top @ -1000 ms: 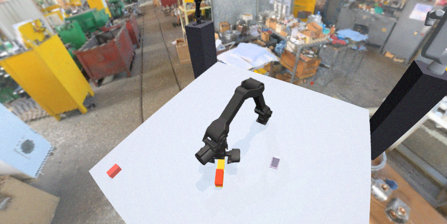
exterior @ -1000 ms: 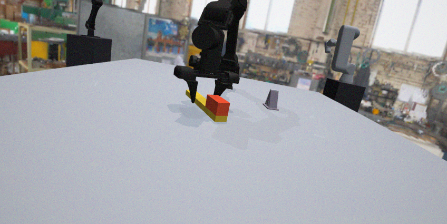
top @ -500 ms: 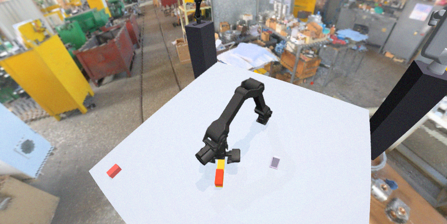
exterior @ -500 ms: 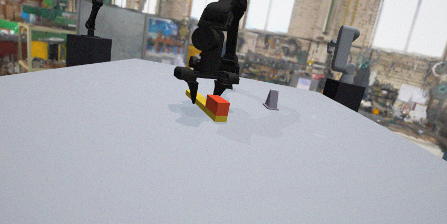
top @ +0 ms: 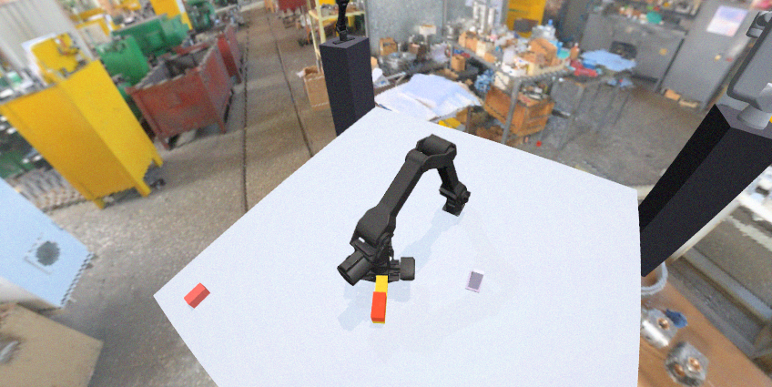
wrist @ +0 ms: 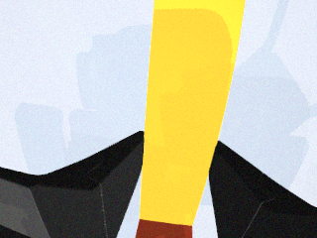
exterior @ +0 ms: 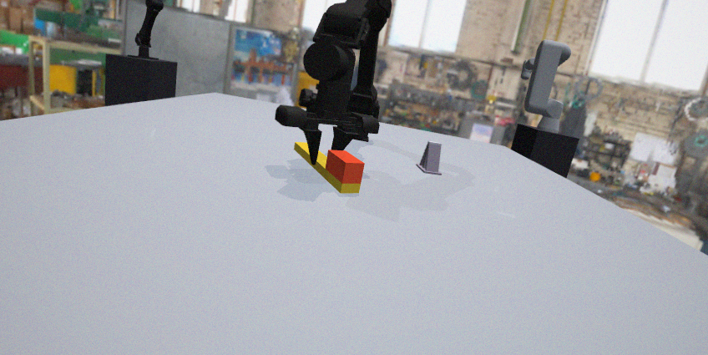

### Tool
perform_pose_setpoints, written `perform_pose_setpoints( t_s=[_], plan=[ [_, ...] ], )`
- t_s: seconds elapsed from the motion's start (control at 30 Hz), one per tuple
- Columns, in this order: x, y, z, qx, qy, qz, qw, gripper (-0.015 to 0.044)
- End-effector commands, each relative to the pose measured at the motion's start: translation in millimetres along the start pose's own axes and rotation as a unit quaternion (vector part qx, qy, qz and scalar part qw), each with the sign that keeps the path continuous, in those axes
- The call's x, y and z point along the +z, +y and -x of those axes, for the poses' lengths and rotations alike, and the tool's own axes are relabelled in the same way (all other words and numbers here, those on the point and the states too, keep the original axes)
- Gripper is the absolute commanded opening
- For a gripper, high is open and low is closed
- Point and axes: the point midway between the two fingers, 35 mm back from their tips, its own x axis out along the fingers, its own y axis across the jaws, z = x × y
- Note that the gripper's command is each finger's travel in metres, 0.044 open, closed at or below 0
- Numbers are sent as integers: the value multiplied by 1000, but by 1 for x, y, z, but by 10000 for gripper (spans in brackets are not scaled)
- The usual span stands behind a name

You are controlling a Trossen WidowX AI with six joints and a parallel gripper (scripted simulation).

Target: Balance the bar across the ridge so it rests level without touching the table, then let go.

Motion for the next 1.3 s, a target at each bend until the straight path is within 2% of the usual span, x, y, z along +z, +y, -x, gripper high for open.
perform_pose_setpoints(
  t_s=[0.0,1.27],
  plan=[
    [-1,1,6,0,0,0,1000,0],
    [-2,1,104,1,-1,-2,1000,0]
  ],
)
